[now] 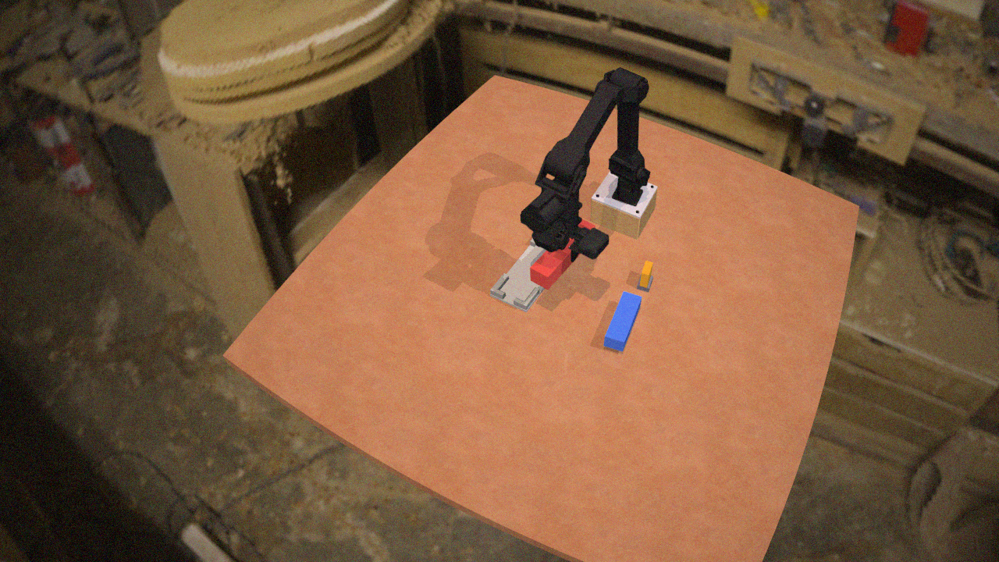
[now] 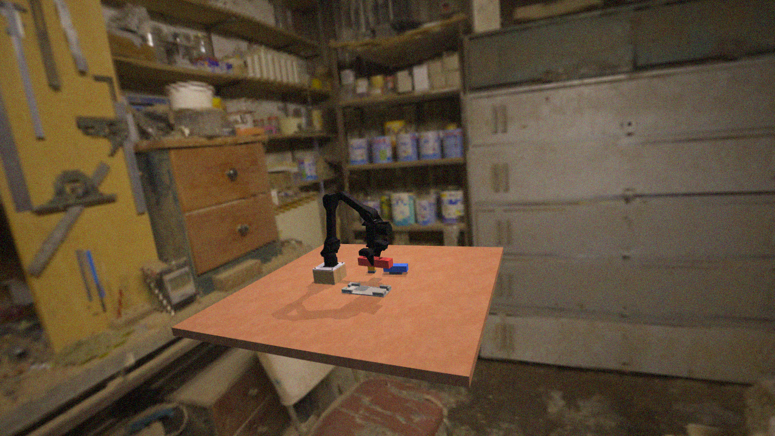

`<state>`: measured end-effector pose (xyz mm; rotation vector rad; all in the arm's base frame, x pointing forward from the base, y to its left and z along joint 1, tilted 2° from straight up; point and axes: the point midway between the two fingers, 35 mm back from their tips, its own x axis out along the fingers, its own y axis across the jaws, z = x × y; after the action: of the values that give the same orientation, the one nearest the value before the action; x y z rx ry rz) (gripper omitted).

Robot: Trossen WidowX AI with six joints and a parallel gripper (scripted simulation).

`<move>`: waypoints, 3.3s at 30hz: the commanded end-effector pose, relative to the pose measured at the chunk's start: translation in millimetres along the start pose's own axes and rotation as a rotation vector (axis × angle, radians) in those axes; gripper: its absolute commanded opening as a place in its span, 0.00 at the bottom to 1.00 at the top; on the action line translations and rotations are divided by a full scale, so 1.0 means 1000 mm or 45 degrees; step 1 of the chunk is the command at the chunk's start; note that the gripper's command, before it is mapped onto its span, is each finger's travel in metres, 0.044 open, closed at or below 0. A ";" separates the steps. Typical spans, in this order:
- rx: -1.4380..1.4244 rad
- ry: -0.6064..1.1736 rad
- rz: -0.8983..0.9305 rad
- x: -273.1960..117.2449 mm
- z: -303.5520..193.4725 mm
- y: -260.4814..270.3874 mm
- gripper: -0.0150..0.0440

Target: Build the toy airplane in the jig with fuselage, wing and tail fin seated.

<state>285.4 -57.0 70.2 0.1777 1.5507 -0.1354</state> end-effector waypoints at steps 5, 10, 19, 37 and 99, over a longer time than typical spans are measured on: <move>-0.029 -0.005 -0.004 0.011 0.003 -0.022 0.25; -0.045 -0.005 -0.006 0.018 0.003 -0.036 0.25; -0.074 -0.005 -0.009 0.032 0.002 -0.063 0.25; -0.097 -0.004 -0.011 0.043 -0.002 -0.085 0.59; -0.091 0.001 -0.004 0.081 -0.002 -0.085 0.54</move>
<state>267.6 -137.8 -13.4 0.1189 1.5549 -0.0821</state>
